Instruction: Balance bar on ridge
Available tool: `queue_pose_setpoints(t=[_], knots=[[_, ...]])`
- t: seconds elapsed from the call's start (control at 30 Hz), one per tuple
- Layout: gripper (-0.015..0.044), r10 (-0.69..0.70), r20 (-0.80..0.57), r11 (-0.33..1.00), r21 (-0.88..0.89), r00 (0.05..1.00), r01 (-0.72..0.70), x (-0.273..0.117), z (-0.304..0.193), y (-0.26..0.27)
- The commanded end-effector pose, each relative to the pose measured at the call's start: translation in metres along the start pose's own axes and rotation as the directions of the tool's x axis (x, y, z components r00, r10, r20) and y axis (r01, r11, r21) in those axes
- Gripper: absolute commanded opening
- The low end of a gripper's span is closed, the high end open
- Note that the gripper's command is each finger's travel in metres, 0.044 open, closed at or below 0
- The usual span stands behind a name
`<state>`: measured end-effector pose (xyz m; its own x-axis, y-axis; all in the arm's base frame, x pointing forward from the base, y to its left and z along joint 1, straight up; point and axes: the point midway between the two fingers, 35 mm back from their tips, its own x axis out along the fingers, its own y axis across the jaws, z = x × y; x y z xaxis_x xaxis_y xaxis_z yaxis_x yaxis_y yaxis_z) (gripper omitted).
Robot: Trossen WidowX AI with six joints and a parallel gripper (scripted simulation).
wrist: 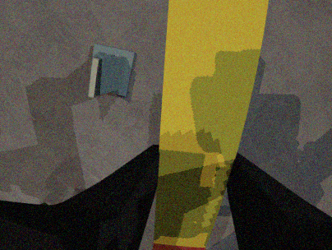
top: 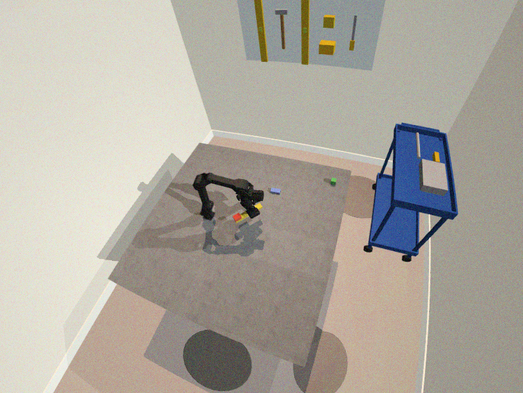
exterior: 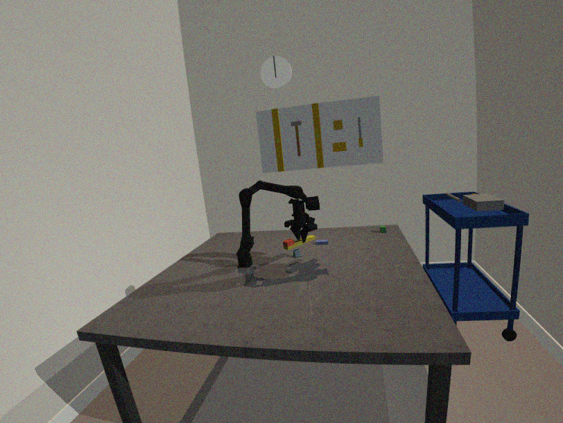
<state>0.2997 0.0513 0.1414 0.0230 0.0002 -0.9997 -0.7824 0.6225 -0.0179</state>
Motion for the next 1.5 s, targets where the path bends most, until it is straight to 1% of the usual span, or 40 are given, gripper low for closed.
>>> queue_pose_setpoints(t=[0.0, 0.17, 0.37, 0.57, 0.77, 1.0, 1.07, 1.47], knots=[[0.0000, 0.002, 0.005, 0.985, -0.175, 1.000, -0.001, 0.000, 0.008, 0.008], [0.0000, 0.003, 0.006, 0.930, -0.367, 1.000, 0.000, 0.000, 0.016, 0.018], [0.0000, 0.004, 0.006, 0.817, -0.576, 1.000, 0.001, 0.000, 0.025, 0.033], [0.0000, 0.005, 0.007, 0.657, -0.754, 1.000, 0.002, 0.000, 0.033, 0.050], [0.0000, 0.007, 0.007, 0.460, -0.888, 1.000, 0.003, 0.000, 0.038, 0.070], [0.0000, 0.009, 0.007, 0.225, -0.974, 1.000, 0.005, 0.000, 0.037, 0.095], [0.0000, 0.009, 0.007, 0.191, -0.982, 1.000, 0.005, 0.000, 0.033, 0.100], [0.0000, 0.010, 0.007, 0.179, -0.984, 1.000, 0.005, 0.012, 0.031, 0.103]])
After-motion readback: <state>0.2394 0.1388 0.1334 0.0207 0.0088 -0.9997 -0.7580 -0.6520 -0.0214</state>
